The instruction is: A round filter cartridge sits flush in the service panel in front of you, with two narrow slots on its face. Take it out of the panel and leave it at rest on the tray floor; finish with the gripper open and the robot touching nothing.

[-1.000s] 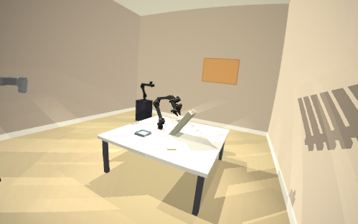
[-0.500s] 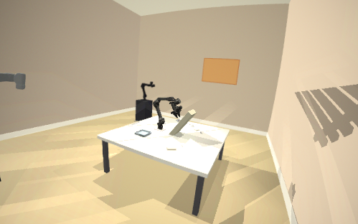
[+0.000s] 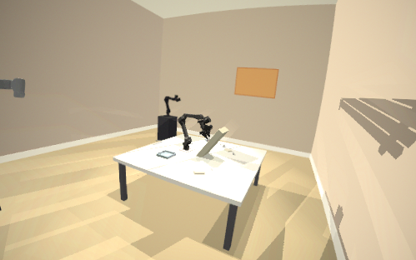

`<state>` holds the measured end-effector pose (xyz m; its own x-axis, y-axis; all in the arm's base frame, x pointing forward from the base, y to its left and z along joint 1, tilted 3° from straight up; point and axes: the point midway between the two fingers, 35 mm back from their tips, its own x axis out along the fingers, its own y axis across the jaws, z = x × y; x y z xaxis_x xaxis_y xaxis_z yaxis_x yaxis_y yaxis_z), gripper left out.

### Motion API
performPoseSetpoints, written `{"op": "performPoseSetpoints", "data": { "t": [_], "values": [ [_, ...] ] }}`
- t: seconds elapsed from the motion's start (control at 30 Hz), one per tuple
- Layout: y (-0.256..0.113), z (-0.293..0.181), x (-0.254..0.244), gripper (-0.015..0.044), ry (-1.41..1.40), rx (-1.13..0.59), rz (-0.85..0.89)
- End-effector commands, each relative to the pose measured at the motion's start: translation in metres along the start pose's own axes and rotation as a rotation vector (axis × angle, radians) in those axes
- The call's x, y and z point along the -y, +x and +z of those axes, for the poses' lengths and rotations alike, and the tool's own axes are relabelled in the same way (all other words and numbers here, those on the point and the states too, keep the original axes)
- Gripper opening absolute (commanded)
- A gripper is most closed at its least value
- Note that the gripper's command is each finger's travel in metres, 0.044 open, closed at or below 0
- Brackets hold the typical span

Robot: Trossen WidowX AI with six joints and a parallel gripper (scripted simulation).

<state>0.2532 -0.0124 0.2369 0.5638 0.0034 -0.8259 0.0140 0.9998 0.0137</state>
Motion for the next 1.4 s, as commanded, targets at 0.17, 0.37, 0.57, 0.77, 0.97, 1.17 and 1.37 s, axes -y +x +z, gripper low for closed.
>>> {"op": "performPoseSetpoints", "data": {
  "t": [0.17, 0.37, 0.57, 0.77, 0.97, 1.17, 1.37],
  "values": [
    [0.007, -0.001, 0.000, 0.0298, -0.002, -0.002, 0.000],
    [0.007, -0.001, 0.000, 0.0258, -0.002, -0.002, 0.000],
    [0.007, -0.001, 0.000, 0.0218, -0.002, -0.002, 0.000],
    [0.007, -0.001, 0.000, 0.0139, -0.002, -0.002, 0.000],
    [0.003, 0.009, 0.000, 0.0000, -0.002, -0.002, 0.003],
    [-0.003, 0.021, -0.001, 0.0000, -0.002, -0.002, 0.006],
    [-0.026, 0.026, -0.001, 0.0000, -0.002, -0.003, 0.006]
  ]
}}
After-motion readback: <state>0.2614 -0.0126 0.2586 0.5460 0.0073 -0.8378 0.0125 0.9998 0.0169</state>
